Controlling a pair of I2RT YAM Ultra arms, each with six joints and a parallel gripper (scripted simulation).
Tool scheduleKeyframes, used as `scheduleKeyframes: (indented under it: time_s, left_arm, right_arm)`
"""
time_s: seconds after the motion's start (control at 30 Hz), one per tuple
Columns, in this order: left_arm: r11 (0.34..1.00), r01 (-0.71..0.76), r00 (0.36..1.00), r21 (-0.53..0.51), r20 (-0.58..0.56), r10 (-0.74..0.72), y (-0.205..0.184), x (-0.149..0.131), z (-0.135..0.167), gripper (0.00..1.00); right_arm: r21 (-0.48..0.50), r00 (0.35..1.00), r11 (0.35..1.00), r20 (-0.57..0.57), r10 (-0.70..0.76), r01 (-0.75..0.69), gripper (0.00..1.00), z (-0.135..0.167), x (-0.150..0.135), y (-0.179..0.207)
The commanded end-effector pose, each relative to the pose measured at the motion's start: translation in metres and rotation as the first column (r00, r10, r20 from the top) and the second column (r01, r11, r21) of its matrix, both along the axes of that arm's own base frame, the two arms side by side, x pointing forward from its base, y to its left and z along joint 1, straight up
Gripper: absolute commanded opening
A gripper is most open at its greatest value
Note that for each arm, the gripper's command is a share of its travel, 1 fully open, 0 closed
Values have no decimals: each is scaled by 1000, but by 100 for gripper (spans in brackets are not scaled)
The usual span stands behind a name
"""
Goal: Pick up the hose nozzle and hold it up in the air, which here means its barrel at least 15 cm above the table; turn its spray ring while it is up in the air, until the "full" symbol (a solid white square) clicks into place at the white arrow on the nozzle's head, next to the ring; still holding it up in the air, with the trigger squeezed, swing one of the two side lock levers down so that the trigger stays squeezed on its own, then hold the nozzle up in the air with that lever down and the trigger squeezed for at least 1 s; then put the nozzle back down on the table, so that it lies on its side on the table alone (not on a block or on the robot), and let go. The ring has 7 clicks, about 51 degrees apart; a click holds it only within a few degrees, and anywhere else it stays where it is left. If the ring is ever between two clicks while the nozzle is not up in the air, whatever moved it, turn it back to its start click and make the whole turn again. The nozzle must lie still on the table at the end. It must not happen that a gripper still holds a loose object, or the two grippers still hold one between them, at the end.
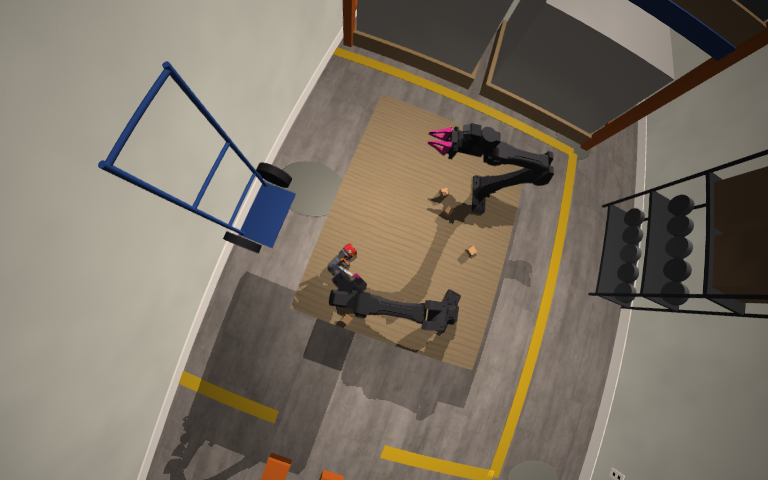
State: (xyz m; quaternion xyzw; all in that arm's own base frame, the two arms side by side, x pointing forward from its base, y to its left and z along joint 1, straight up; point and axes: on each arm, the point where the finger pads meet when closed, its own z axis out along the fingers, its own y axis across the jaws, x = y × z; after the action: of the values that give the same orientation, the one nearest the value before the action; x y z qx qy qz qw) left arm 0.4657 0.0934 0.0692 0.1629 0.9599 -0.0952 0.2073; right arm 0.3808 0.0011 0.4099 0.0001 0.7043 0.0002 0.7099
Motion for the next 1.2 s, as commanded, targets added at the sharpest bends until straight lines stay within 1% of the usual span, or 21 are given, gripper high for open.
scheduleKeyframes:
  time_s: [0.0, 0.1, 0.17, 0.2, 0.27, 0.3, 0.37, 0.47, 0.5, 0.57, 0.7, 0.73, 0.77, 0.83, 0.87, 0.9, 0.93, 1.0, 1.07, 1.13, 1.17]
  left_arm:
    - [1000, 10, 1000, -19, -1, -10, -8, 3, -6, 77]
    - [1000, 17, 999, -8, 29, -17, -11, -1, 9, 77]
    - [1000, 9, 1000, -12, 20, -9, -6, 2, 7, 77]
    - [1000, 16, 1000, -15, 10, -16, -11, -5, 4, 77]
    - [1000, 16, 1000, -15, 10, -16, -11, -5, 4, 77]
    - [1000, 9, 999, -7, 34, -9, -4, 7, 12, 77]
    - [1000, 24, 996, 12, 89, -25, -7, 17, 28, 77]
    - [1000, 13, 998, 2, 62, -13, -4, 10, 24, 77]
    - [1000, 15, 999, -6, 45, -15, -8, 19, 0, 77]
    - [1000, 13, 1000, -23, -8, -13, -14, 3, -19, 77]
    - [1000, 11, 1000, -17, 11, -11, -12, 10, -19, 77]
    - [1000, 10, 1000, -19, 3, -10, -14, 7, -22, 77]
    - [1000, 14, 1000, -12, 25, -13, -13, 10, -9, 77]
    - [1000, 14, 1000, -12, 25, -13, -13, 10, -9, 77]
    - [1000, 1, 1000, -15, 12, -1, -9, 9, -22, 77]
    - [1000, 13, 1000, -28, -27, -14, -19, 3, -40, 77]
    - [1000, 13, 1000, -20, -6, -13, -17, 10, -32, 77]
    - [1000, 10, 1000, -20, -21, -10, -18, 5, -41, 77]
    - [1000, 9, 1000, -9, 17, -9, -15, 17, -31, 77]
    - [1000, 9, 1000, -15, 0, -9, -18, 9, -37, 77]
    - [1000, 9, 1000, -7, 21, -9, -16, 20, -34, 77]
  right_arm:
    - [-5, 998, 1000, 61, -1, 2, 37, 28, 0, 0]
    - [-5, 998, 1000, 61, -1, 2, 37, 28, 0, 0]
    - [-5, 998, 1000, 61, -1, 2, 37, 28, 0, 0]
    - [-5, 998, 1000, 62, -1, 2, 37, 28, 0, 0]
    - [-5, 998, 1000, 62, -1, 2, 37, 28, 0, 0]
    - [-5, 998, 1000, 62, -1, 2, 37, 28, 0, 0]
    - [-5, 998, 1000, 61, -1, 2, 37, 28, 0, 0]
    - [-5, 998, 1000, 61, -1, 2, 37, 28, 0, 0]
    - [-5, 998, 1000, 61, -1, 2, 37, 28, 0, 0]
    - [-5, 998, 1000, 61, -1, 2, 37, 28, 0, 0]
    - [-5, 998, 1000, 61, -1, 2, 37, 28, 0, 0]
    - [-5, 998, 1000, 61, -1, 2, 37, 28, 0, 0]
    - [-5, 998, 1000, 61, -1, 2, 37, 28, 0, 0]
    - [-5, 998, 1000, 61, -1, 2, 37, 28, 0, 0]
    - [-5, 998, 1000, 61, -1, 2, 37, 28, 0, 0]
    - [-5, 998, 1000, 61, -1, 2, 37, 28, 0, 0]
    - [-5, 998, 1000, 61, -1, 2, 37, 28, 0, 0]
    - [-5, 998, 1000, 61, -1, 2, 37, 28, 0, 0]
    - [-5, 998, 1000, 61, -1, 2, 37, 28, 0, 0]
    - [-5, 998, 1000, 62, -1, 2, 37, 28, 0, 0]
    - [-5, 998, 1000, 61, -1, 2, 37, 28, 0, 0]
